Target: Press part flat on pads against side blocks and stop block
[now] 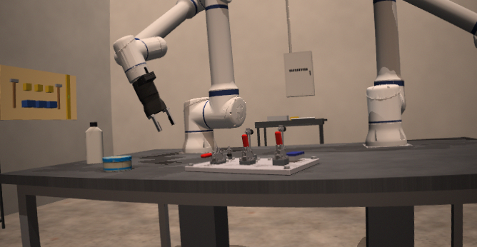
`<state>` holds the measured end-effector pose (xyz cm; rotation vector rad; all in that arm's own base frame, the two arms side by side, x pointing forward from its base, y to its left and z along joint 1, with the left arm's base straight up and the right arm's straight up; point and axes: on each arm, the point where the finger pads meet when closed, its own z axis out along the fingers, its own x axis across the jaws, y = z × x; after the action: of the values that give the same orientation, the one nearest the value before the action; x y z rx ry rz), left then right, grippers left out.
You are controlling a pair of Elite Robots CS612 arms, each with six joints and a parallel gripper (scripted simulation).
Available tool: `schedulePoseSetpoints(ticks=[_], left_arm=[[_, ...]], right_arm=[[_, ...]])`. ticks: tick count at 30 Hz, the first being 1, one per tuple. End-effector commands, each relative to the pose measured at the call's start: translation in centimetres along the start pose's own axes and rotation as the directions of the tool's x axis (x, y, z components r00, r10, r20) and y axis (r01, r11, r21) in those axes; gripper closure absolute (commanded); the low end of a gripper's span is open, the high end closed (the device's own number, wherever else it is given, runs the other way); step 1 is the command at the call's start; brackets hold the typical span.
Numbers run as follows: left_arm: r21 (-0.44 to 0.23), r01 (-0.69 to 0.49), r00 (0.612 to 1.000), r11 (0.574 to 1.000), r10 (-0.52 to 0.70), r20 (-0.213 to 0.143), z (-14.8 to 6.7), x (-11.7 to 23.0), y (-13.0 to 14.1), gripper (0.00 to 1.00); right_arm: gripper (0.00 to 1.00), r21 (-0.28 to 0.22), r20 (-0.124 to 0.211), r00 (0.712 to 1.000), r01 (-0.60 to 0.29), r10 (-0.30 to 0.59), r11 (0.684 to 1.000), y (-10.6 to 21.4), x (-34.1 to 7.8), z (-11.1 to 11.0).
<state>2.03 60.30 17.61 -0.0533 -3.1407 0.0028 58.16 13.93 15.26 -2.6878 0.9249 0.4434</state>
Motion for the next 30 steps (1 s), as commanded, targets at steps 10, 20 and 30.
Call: schedulePoseSetpoints(ticks=[10,20,30], left_arm=[[-0.002,0.0,1.0,1.0,0.0,0.0,-0.1,0.0,0.1,0.0],[-0.002,0.0,1.0,1.0,0.0,0.0,-0.1,0.0,0.1,0.0],[-0.002,0.0,1.0,1.0,0.0,0.0,-0.1,0.0,0.1,0.0]], right_arm=[[0.0,-0.075,-0.085,0.966,-0.251,0.244,0.965,-8.2,-1.0,0.7],[0.0,-0.076,-0.168,0.899,-0.42,0.404,0.904,-14.6,-3.0,1.7],[0.0,-0.036,-0.242,0.805,-0.566,0.542,0.824,-20.7,-5.9,2.9]])
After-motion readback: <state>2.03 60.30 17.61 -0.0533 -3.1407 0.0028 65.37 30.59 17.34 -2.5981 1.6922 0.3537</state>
